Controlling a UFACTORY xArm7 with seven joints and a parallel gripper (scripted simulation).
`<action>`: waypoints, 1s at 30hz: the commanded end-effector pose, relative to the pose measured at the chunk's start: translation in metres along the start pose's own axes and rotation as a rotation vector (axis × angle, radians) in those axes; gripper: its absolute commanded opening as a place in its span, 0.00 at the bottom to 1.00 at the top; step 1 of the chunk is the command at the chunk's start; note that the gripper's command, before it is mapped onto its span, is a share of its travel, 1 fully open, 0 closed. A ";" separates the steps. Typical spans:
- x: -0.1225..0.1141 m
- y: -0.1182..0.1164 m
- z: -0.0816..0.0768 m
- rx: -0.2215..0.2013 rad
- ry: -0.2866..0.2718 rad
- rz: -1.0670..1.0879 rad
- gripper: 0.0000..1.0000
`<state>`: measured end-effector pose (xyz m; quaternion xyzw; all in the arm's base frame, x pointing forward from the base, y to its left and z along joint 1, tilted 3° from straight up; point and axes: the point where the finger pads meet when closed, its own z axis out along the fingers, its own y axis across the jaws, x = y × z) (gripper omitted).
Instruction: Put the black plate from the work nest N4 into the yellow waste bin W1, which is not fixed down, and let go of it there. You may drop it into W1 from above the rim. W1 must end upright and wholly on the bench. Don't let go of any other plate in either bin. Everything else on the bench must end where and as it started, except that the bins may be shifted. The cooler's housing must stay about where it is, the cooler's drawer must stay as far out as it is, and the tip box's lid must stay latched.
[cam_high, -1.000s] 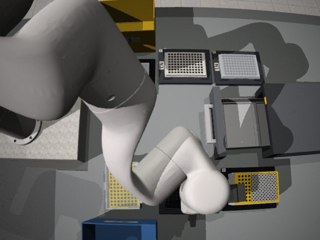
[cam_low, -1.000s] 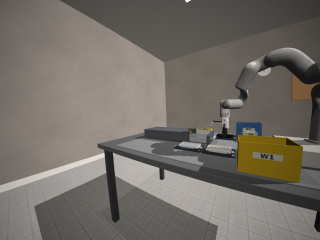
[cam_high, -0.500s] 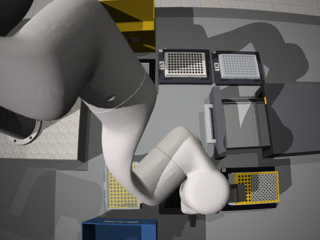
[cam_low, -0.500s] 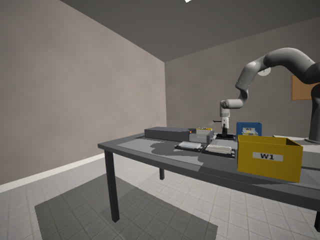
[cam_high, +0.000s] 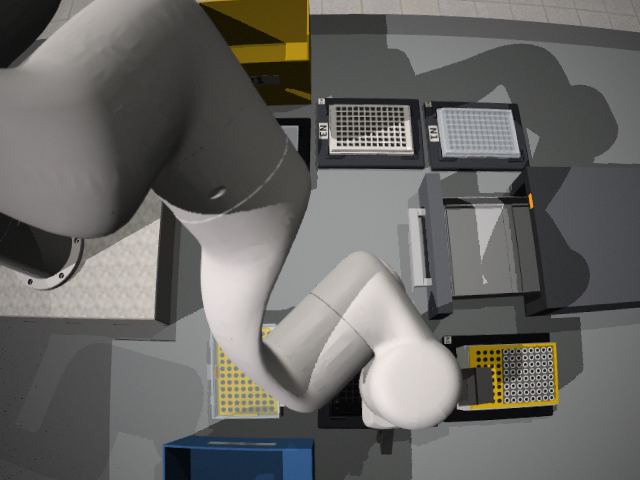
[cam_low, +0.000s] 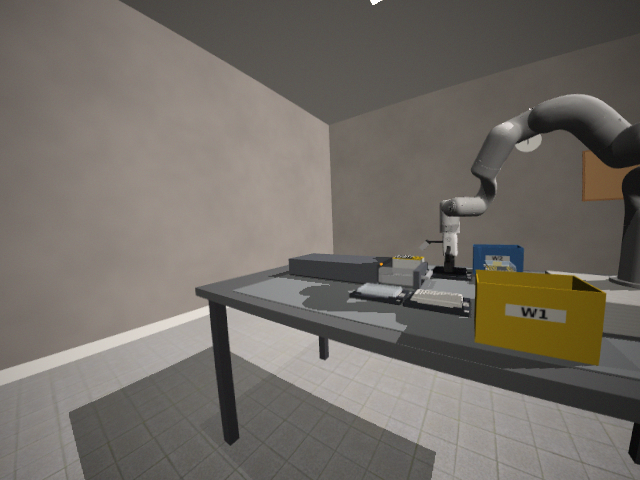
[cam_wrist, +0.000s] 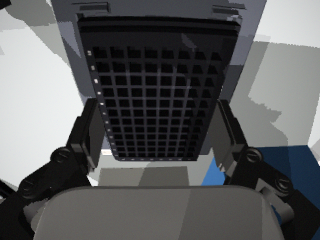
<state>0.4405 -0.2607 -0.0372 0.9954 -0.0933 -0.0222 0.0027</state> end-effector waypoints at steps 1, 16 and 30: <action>0.002 0.001 -0.005 -0.001 0.005 0.000 0.00; 0.002 0.001 -0.013 -0.001 0.005 0.000 0.00; 0.002 0.001 -0.017 -0.001 0.005 0.000 0.00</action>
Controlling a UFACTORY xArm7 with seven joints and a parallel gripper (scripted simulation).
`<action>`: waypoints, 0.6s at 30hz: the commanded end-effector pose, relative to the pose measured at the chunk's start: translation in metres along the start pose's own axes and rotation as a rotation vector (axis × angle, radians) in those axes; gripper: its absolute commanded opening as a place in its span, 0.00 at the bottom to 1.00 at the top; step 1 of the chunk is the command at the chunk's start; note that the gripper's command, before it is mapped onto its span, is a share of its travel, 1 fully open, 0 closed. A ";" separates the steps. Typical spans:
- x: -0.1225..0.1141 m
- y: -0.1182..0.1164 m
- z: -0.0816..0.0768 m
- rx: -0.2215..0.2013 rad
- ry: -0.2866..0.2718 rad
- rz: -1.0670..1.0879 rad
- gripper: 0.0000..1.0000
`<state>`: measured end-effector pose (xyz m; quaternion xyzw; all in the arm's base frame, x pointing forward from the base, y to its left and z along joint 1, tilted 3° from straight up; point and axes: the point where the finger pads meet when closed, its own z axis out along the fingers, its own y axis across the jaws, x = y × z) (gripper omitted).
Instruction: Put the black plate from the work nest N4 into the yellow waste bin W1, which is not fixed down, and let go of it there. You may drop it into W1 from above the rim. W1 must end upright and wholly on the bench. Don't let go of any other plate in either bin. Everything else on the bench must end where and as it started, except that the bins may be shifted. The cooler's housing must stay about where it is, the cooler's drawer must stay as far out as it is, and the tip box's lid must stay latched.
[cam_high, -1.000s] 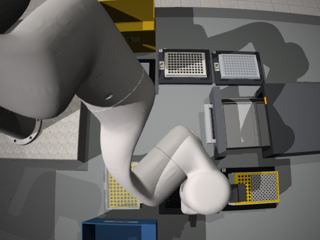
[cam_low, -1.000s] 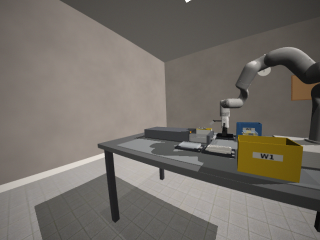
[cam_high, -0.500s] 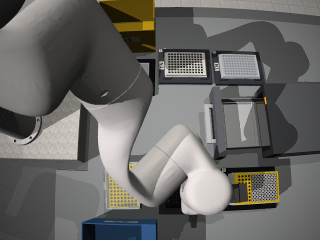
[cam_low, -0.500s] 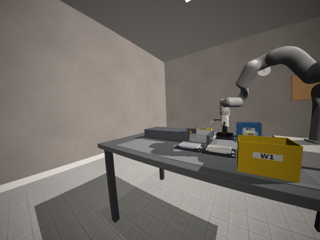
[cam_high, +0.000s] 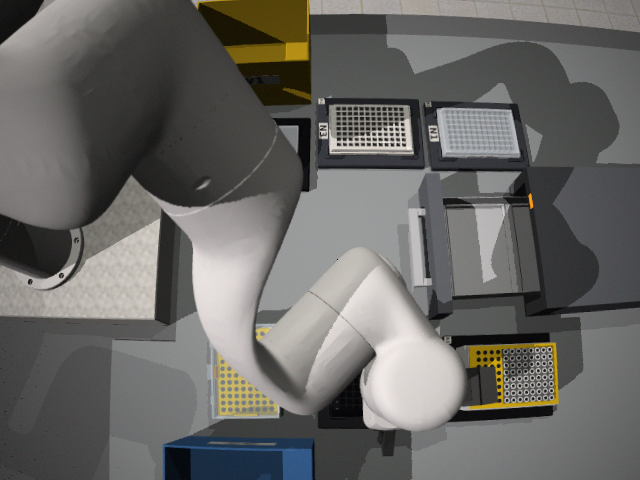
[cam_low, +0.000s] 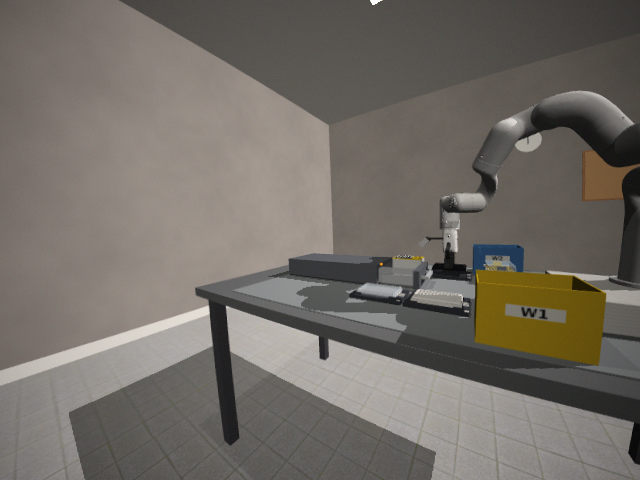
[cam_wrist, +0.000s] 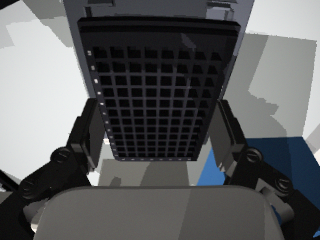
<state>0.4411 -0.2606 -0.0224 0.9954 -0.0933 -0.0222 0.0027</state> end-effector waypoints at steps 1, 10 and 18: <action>0.002 0.001 -0.004 -0.001 0.005 0.000 0.00; 0.002 0.001 -0.019 -0.001 0.005 0.000 0.00; 0.002 0.001 -0.029 -0.001 0.005 0.000 0.00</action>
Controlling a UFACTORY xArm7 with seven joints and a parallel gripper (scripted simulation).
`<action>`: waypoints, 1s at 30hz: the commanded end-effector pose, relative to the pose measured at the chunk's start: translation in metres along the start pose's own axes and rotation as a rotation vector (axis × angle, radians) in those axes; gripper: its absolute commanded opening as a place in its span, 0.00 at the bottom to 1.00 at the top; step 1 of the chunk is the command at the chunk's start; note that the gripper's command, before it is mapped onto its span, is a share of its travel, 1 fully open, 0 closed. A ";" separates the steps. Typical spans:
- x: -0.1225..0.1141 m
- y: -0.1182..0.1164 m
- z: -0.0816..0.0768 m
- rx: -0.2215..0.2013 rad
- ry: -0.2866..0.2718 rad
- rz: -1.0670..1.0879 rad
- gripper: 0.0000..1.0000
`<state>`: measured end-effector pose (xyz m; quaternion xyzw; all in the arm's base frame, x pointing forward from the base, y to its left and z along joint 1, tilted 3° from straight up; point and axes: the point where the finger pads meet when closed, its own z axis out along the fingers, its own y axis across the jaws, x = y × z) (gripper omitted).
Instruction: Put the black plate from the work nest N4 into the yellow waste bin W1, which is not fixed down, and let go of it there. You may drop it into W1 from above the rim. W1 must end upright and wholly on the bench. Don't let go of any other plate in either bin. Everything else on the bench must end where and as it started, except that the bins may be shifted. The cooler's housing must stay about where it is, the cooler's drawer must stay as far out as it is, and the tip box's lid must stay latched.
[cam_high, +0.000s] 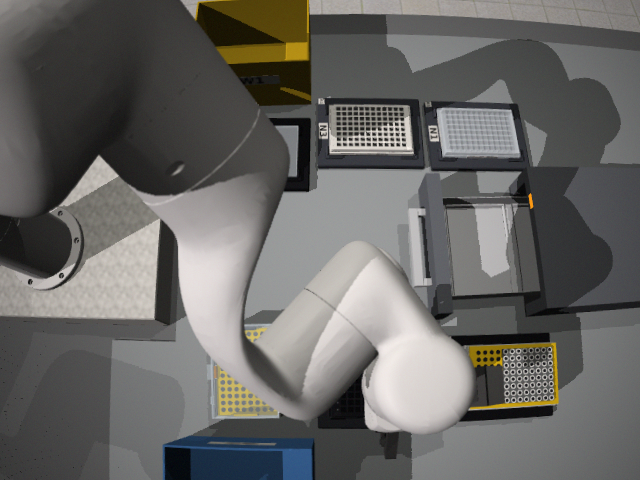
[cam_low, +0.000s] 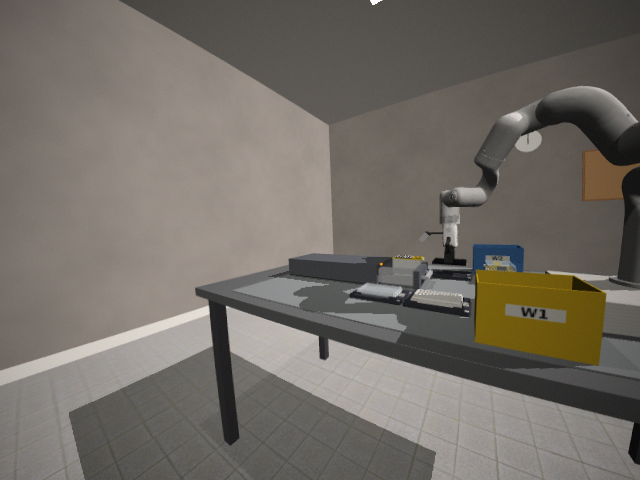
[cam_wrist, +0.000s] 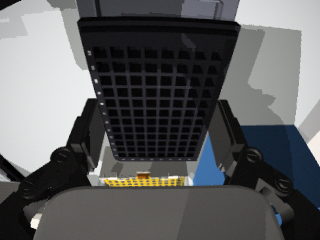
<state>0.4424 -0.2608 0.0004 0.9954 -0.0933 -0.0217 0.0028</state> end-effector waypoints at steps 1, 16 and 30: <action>0.001 0.001 -0.007 -0.001 0.004 0.000 0.00; 0.001 0.001 -0.029 -0.001 0.004 0.000 0.00; 0.001 0.000 -0.052 -0.001 0.004 0.000 0.00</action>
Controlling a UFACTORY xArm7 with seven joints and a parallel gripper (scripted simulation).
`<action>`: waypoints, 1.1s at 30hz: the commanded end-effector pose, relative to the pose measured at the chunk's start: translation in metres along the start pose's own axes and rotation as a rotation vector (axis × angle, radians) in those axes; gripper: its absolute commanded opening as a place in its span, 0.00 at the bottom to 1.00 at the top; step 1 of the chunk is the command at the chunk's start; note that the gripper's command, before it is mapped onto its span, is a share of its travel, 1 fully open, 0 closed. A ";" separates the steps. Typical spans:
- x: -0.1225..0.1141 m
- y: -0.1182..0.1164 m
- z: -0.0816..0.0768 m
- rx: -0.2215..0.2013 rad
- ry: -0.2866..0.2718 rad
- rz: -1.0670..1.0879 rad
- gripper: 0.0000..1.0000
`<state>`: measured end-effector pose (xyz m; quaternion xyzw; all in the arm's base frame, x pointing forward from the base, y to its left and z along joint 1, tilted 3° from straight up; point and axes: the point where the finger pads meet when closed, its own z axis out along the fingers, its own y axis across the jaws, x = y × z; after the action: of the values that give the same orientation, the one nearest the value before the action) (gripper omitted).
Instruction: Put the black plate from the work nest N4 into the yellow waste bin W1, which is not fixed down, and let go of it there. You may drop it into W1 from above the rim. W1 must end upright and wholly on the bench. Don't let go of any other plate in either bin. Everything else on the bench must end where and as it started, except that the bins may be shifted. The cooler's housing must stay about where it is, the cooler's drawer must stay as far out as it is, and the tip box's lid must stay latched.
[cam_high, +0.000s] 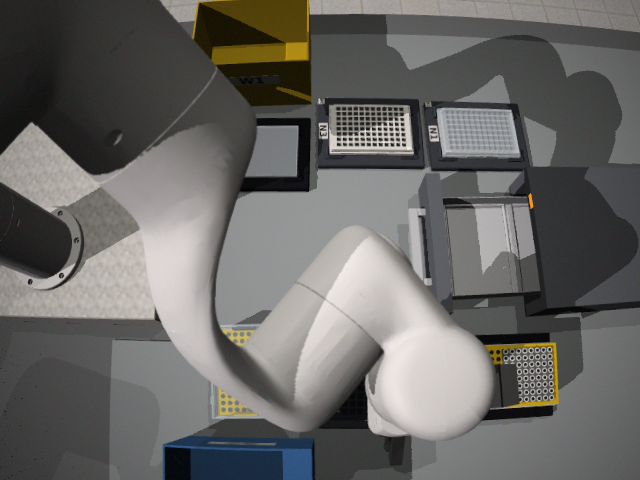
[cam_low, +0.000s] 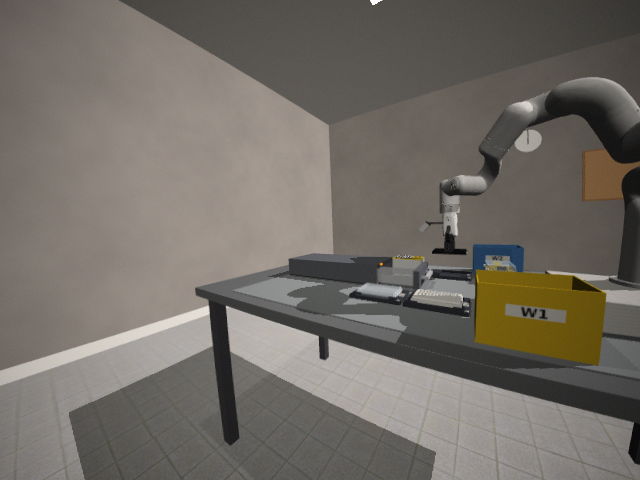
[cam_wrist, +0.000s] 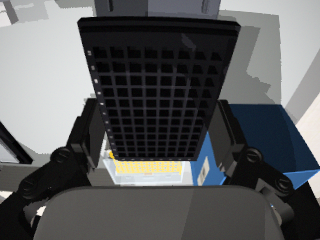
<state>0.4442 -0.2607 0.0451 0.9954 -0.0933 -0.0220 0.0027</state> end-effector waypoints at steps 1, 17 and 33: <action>0.001 0.001 -0.008 -0.001 0.004 0.000 0.00; 0.001 0.001 -0.033 -0.001 0.004 0.000 0.00; 0.001 0.001 -0.042 -0.001 0.004 0.000 0.00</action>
<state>0.4459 -0.2605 0.0853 0.9954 -0.0933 -0.0222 0.0027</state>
